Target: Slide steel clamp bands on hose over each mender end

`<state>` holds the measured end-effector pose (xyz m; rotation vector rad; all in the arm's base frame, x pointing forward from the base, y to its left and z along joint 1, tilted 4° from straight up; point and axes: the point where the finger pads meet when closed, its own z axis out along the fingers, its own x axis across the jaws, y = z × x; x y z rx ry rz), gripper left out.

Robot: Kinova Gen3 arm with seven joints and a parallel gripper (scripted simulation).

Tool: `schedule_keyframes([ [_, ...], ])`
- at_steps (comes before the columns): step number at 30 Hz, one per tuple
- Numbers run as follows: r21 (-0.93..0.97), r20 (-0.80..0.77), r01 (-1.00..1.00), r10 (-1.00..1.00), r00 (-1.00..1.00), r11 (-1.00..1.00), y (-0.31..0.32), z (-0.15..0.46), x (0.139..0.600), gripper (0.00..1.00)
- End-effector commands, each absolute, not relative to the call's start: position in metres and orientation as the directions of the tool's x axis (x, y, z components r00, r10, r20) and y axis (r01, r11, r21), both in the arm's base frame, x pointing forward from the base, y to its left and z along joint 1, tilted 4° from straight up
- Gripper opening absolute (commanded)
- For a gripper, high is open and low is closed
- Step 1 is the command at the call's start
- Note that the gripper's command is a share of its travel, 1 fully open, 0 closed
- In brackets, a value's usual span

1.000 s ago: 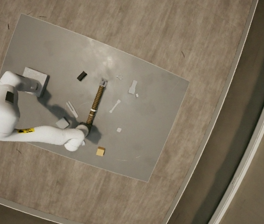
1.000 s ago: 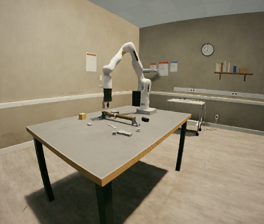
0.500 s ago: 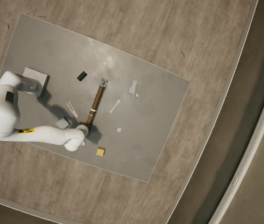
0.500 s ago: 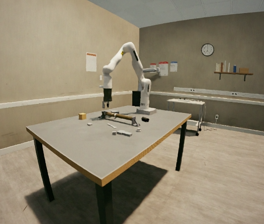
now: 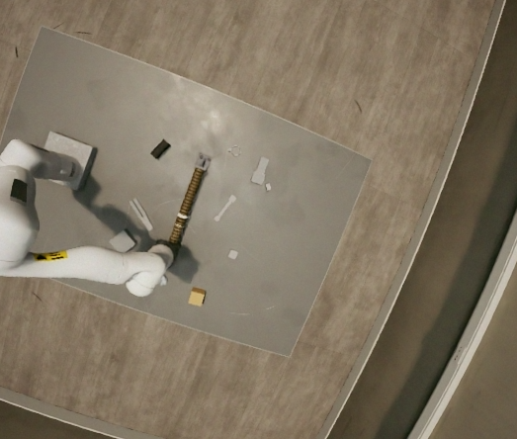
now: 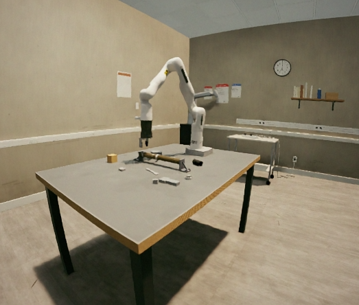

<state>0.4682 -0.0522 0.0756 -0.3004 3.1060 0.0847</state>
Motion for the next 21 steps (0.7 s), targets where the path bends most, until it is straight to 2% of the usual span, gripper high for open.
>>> schedule_keyframes([
  [1,0.056,-0.024,-0.196,-0.195,-0.98,0.979,-0.052,0.075,0.468,1.0],
  [10,0.055,-0.032,-0.196,-0.195,-0.98,0.979,-0.05,0.053,0.473,1.0],
  [21,0.056,-0.023,-0.196,-0.195,-0.98,0.979,-0.05,0.053,0.471,1.0],
])
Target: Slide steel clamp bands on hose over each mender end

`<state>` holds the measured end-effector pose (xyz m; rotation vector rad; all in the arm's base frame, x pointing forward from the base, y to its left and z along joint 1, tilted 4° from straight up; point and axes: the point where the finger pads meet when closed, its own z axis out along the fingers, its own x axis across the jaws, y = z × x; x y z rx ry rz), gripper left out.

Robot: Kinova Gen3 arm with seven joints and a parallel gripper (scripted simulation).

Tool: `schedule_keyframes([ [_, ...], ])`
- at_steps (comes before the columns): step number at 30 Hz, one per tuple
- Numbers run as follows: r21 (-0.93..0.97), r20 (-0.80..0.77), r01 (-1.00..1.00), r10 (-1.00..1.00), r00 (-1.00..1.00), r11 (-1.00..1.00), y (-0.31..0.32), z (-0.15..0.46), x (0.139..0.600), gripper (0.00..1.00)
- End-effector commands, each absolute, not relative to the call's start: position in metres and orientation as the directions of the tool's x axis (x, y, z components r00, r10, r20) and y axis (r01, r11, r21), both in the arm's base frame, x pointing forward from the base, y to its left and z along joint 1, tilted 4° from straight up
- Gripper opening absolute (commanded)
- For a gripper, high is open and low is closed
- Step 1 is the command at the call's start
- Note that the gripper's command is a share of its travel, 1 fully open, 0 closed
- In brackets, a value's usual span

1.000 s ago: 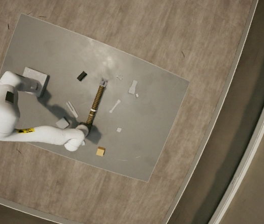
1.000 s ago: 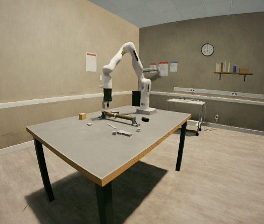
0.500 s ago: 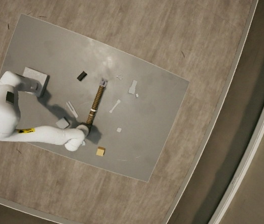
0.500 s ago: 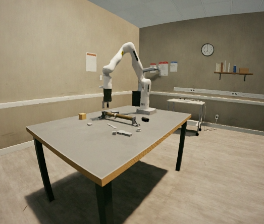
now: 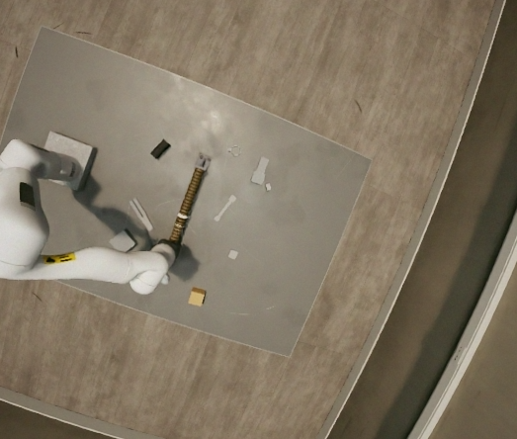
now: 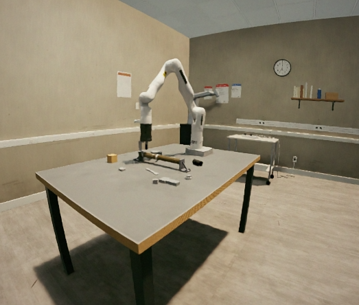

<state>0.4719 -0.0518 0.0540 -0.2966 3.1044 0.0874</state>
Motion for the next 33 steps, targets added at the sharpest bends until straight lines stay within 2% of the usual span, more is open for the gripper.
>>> schedule_keyframes([
  [1,0.056,-0.023,-0.196,-0.195,-0.98,0.979,-0.0503,0.0529,0.4708,1.0],
  [33,0.056,-0.026,-0.196,-0.195,-0.98,0.979,-0.048,0.0523,0.4716,1.0],
])
